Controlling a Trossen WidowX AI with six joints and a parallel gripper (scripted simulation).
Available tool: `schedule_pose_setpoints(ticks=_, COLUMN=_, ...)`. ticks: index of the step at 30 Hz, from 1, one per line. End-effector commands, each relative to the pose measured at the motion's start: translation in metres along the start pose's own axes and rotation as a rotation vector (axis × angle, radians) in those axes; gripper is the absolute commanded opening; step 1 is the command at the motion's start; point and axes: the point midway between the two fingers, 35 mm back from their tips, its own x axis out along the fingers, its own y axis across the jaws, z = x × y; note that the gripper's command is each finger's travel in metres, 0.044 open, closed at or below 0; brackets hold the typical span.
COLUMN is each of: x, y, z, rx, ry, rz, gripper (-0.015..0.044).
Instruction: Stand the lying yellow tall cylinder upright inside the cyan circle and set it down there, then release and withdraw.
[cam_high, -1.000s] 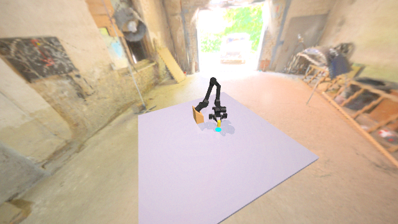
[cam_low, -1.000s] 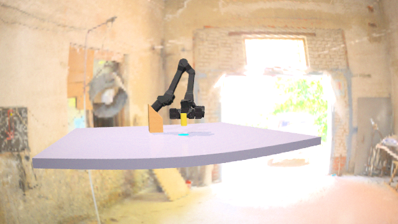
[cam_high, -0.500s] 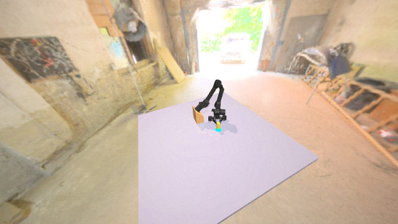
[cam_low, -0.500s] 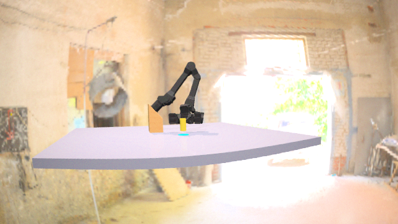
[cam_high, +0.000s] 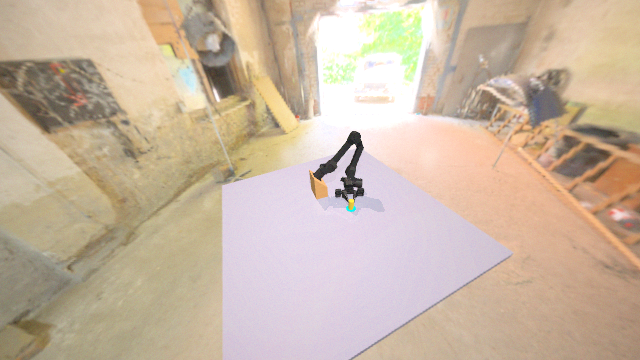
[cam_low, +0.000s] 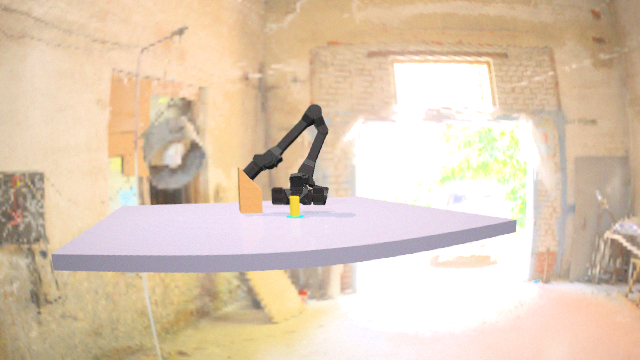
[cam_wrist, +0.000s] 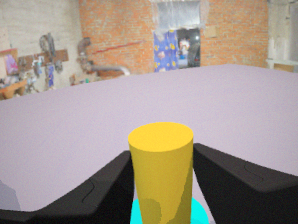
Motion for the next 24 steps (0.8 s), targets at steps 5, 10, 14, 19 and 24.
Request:
schedule_pose_setpoints(ticks=5, x=0.0002, y=0.0007, z=-0.0004, rx=0.008, ry=-0.003, rz=0.002, gripper=0.0105)
schedule_pose_setpoints(ticks=10, x=0.0002, y=0.0007, z=-0.0004, rx=0.008, ry=-0.003, rz=0.002, gripper=0.0236)
schedule_pose_setpoints(ticks=14, x=0.0002, y=0.0007, z=-0.0004, rx=0.008, ry=-0.003, rz=0.002, gripper=0.0341)
schedule_pose_setpoints(ticks=19, x=0.0002, y=0.0007, z=-0.0004, rx=0.008, ry=-0.003, rz=0.002, gripper=0.04)
schedule_pose_setpoints(ticks=24, x=-0.0006, y=0.003, z=0.0086, rx=0.009, ry=-0.003, rz=0.001, gripper=0.04)
